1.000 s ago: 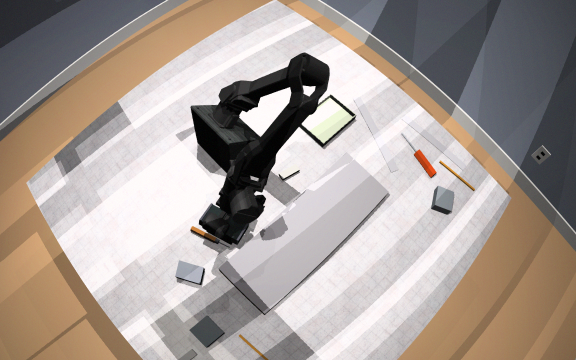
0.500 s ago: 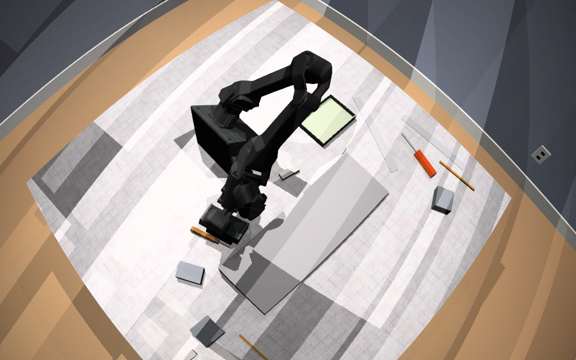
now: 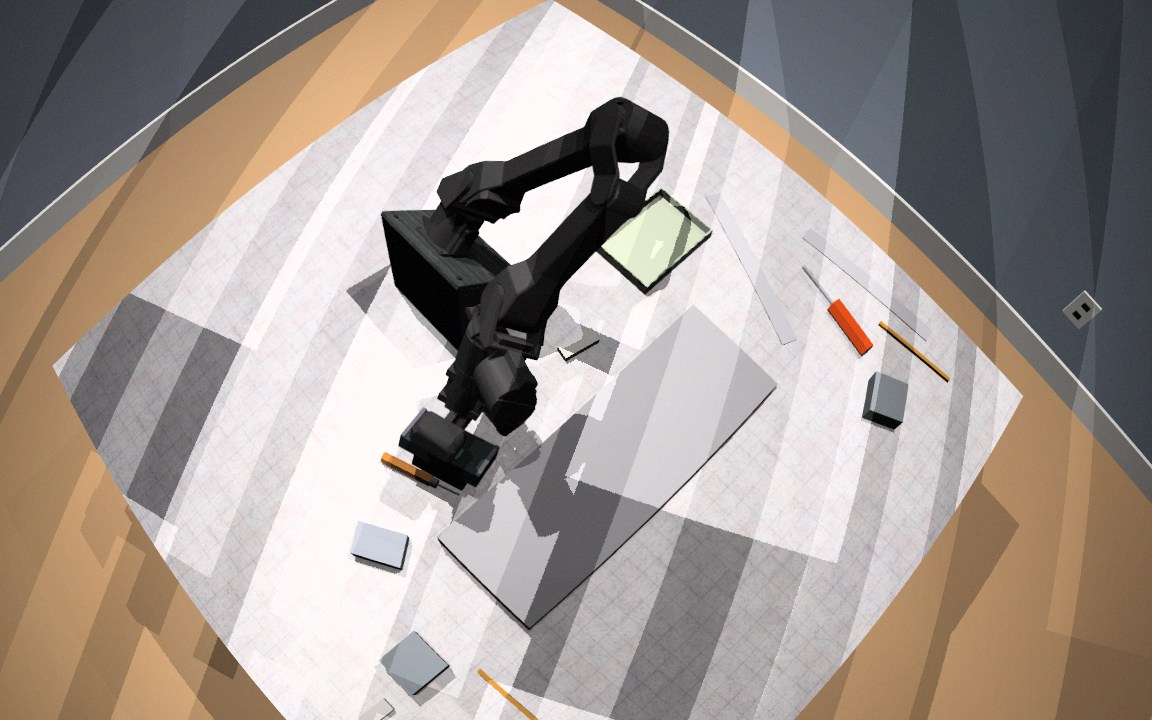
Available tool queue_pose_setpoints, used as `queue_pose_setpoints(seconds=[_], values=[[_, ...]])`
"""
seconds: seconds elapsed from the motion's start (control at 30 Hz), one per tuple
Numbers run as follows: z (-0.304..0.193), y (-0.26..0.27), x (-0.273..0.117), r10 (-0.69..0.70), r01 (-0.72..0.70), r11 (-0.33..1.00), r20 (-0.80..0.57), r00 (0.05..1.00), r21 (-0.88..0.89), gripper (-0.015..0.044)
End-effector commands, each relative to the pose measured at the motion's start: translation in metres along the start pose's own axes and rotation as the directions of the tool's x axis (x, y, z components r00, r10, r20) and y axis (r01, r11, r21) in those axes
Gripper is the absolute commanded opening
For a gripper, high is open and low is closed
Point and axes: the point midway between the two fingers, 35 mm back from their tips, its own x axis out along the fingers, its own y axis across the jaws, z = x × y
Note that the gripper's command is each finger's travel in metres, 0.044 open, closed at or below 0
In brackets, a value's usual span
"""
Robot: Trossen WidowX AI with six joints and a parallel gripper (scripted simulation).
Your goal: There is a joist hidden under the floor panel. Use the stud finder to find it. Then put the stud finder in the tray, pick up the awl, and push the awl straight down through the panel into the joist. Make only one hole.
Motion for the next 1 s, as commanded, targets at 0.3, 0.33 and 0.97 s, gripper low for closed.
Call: queue_pose_setpoints(seconds=[0.3,0.33,0.97], values=[[0.0010,-0.0005,0.0002,-0.087,0.087,0.996,-0.008,0.996,0.007,0.0000],[0.0010,-0.0003,0.0004,-0.094,0.094,0.996,-0.009,0.996,0.008,0.0000],[0.0005,0.0036,0.0020,-0.218,0.218,0.976,-0.016,0.976,0.015,0.0000]])
